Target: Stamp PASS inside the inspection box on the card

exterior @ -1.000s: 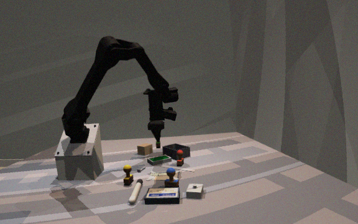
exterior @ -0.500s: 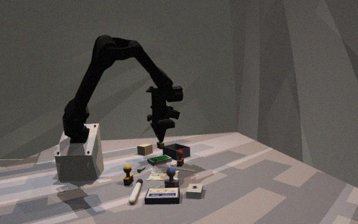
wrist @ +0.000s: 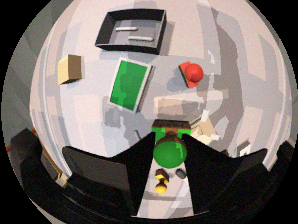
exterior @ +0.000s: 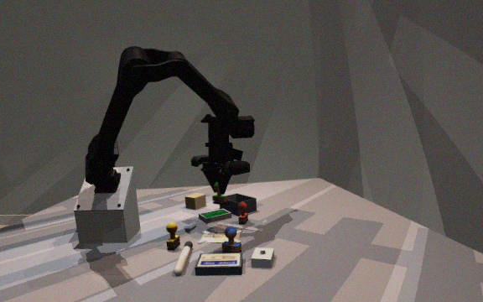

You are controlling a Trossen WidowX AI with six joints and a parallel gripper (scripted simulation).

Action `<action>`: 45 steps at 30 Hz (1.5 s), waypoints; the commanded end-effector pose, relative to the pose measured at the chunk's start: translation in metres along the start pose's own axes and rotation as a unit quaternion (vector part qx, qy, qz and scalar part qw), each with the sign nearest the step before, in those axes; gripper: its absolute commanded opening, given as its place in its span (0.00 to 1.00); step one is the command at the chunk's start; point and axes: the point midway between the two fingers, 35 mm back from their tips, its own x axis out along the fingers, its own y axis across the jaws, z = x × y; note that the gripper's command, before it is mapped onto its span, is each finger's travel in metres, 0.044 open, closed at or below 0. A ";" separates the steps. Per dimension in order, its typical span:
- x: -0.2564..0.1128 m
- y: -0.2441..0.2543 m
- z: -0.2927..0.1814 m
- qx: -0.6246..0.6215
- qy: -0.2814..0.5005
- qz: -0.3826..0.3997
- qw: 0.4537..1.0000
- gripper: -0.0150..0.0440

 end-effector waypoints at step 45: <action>0.013 -0.051 -0.043 -0.270 0.029 0.014 0.962 0.25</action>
